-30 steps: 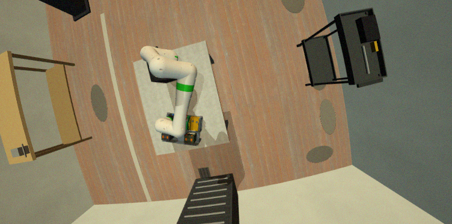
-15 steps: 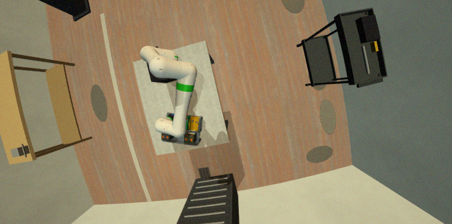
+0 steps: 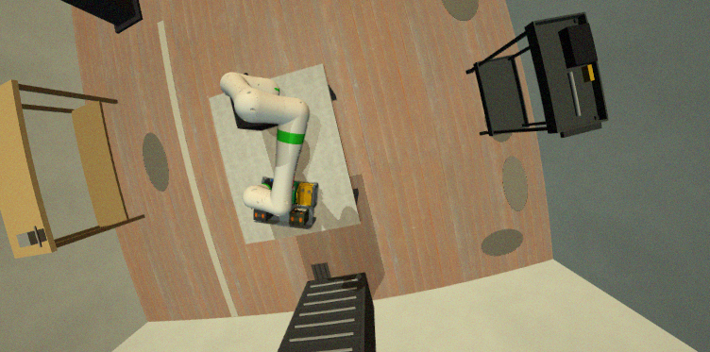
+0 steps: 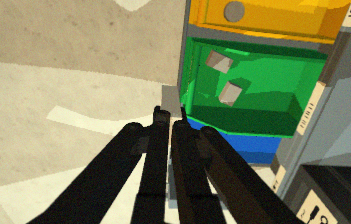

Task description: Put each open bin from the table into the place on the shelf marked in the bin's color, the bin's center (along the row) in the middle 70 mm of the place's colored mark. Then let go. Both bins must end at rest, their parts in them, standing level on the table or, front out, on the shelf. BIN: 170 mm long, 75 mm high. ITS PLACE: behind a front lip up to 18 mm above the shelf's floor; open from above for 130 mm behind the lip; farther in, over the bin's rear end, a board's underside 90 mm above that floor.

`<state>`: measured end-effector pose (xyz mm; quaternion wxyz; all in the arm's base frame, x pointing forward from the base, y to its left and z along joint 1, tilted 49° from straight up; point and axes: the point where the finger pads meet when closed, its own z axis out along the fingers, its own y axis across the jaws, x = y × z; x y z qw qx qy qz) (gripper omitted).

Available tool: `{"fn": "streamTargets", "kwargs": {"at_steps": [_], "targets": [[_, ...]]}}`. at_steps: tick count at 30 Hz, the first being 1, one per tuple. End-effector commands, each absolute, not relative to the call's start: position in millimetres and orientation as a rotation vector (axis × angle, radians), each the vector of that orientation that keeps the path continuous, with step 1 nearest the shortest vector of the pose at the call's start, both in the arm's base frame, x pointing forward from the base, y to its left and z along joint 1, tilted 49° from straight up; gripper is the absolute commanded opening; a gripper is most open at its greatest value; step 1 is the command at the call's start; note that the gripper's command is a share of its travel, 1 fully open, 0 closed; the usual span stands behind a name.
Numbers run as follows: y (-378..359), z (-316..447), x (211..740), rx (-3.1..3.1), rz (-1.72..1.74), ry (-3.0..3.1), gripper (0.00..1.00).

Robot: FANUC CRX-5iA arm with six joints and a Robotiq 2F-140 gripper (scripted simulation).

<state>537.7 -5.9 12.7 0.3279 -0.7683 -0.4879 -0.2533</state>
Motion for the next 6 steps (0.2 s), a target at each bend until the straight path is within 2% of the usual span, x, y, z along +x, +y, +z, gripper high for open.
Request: {"fn": "streamTargets", "kwargs": {"at_steps": [1, 6], "targets": [[-6.2, 12.8, 537.8, -2.012, -0.663, -1.277, 0.00], [-6.2, 12.8, 537.8, -2.012, -0.663, -1.277, 0.00]]}}
